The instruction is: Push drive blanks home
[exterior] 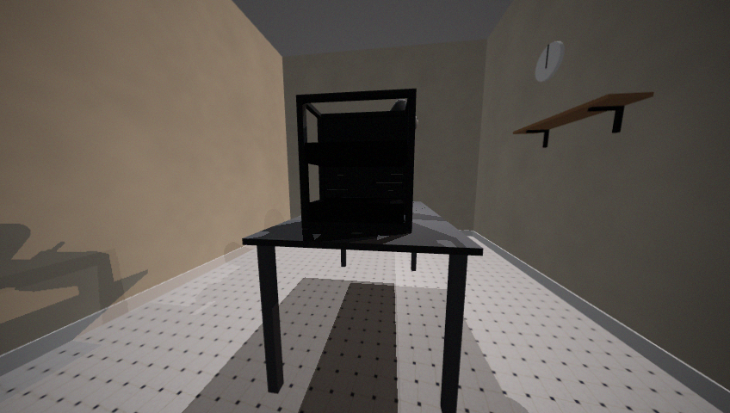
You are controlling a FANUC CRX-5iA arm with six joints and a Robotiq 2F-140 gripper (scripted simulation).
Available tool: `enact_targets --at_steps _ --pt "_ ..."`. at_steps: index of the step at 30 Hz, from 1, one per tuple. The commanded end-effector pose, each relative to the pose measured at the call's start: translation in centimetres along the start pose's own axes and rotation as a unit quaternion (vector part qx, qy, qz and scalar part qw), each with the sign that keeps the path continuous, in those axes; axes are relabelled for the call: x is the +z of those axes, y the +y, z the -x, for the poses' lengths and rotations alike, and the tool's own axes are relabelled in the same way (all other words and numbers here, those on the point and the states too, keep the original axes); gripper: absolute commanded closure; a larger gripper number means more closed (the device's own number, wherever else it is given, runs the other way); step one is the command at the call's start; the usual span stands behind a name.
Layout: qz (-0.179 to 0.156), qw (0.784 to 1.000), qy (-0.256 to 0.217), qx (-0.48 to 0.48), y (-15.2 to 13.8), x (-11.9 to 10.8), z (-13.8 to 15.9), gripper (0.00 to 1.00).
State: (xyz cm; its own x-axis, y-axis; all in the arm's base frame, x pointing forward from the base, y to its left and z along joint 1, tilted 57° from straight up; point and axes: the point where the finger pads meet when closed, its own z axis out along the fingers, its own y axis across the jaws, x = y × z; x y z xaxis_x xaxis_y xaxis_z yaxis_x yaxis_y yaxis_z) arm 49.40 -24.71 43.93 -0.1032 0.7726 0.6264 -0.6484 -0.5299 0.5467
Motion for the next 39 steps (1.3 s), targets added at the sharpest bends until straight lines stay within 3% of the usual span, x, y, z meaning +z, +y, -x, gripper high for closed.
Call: enact_targets --at_steps 1,15,29,39 --pt "0.001 1.000 0.000 0.000 0.1 -0.1 0.0 1.00" --pt "0.001 1.000 0.000 0.000 0.1 -7.1 0.0 1.00" --pt "0.001 1.000 0.000 0.000 0.1 -8.1 0.2 1.00" --pt "0.001 1.000 0.000 0.000 0.1 -8.1 2.7 1.00"
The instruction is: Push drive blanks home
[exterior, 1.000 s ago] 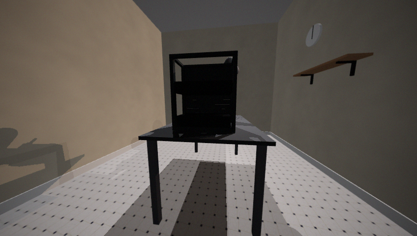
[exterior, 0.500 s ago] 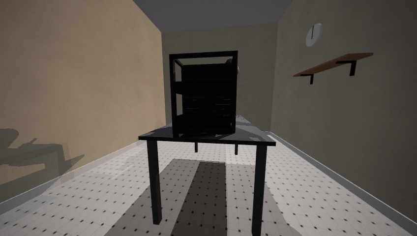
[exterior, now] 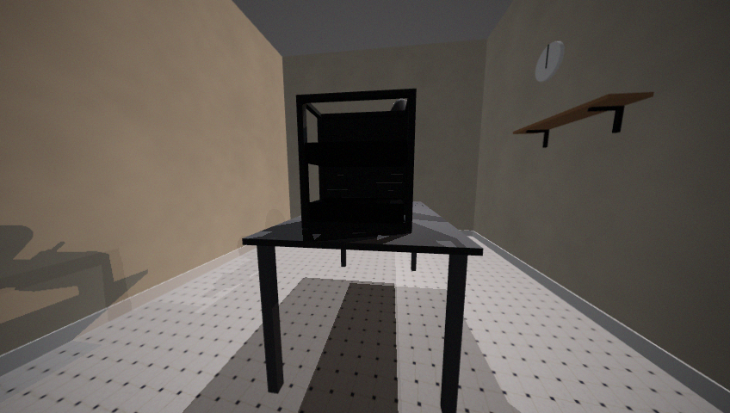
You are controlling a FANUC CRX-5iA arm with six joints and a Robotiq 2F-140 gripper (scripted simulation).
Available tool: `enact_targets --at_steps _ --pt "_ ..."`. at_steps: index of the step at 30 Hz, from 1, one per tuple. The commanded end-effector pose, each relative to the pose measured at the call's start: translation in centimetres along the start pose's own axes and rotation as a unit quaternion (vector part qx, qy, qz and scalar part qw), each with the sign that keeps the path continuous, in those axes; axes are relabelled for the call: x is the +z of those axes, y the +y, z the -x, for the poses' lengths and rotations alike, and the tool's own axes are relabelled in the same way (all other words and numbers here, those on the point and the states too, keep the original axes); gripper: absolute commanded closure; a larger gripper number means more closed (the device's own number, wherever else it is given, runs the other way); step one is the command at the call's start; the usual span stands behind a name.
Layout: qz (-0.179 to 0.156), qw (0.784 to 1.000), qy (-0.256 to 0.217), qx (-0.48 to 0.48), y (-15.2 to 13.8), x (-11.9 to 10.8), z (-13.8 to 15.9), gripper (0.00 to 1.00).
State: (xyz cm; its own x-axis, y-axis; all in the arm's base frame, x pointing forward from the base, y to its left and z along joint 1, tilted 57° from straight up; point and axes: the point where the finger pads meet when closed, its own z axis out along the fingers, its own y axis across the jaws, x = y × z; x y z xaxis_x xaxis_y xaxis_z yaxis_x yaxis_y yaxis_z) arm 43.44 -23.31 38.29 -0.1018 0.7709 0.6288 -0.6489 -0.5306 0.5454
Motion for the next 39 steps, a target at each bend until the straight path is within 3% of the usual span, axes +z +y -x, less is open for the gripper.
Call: enact_targets --at_steps 1,10,18,29,34,39 --pt "0.000 1.000 0.002 -0.001 0.1 0.0 1.3 1.00" --pt "0.000 1.000 0.002 -0.001 0.0 -0.1 6.6 1.00" --pt "0.000 1.000 0.002 -0.001 0.0 -0.1 8.9 1.00" --pt "0.000 1.000 0.002 -0.001 0.0 0.7 9.2 1.00" --pt "0.000 1.000 0.002 -0.001 0.0 3.4 9.2 1.00" --pt "0.000 1.000 0.002 -0.001 0.0 3.8 9.2 1.00"
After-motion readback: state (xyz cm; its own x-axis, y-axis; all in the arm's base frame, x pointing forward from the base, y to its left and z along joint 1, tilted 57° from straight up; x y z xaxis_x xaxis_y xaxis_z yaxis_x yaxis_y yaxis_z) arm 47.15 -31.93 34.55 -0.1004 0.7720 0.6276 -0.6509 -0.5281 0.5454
